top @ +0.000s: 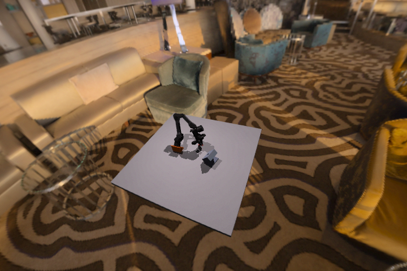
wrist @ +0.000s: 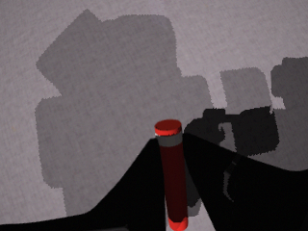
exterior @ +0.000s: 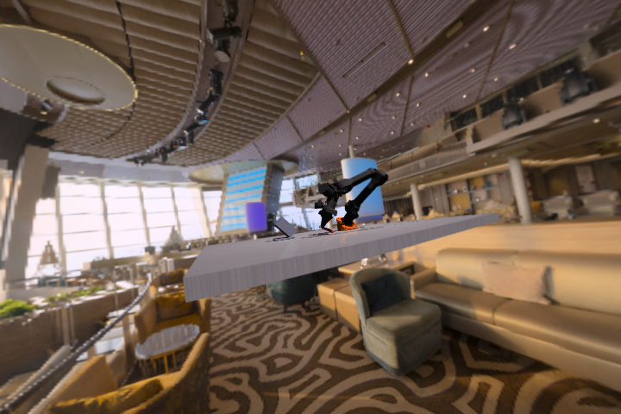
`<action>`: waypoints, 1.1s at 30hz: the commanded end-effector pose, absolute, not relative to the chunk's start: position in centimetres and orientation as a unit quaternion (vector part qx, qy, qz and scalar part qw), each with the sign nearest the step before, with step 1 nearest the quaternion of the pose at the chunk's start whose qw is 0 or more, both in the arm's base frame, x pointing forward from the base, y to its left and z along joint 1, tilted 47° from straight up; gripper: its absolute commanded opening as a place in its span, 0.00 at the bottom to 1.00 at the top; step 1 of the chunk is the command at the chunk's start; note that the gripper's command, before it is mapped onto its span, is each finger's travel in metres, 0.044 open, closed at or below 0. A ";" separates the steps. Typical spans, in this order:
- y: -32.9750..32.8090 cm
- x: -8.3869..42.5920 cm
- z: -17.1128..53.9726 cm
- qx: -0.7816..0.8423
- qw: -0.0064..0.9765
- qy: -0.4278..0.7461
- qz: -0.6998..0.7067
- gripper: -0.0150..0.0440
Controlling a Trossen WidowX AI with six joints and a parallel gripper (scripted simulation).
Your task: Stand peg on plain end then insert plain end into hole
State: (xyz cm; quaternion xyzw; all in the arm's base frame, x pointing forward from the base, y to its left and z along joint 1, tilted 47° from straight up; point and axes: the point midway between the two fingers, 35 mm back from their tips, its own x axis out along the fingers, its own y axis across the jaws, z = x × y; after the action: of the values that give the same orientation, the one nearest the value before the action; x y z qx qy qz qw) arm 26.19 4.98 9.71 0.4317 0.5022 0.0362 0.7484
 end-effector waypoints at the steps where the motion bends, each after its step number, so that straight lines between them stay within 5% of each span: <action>1: 5.0 25.9 9.7 0.434 0.755 0.491 0.026 0.34; 33: 4.9 24.0 10.8 0.434 0.815 0.382 -0.035 0.34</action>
State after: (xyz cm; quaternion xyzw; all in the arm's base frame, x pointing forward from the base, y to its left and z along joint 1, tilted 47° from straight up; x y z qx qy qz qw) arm 24.25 4.94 10.90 0.4327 0.3911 -0.0268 0.8118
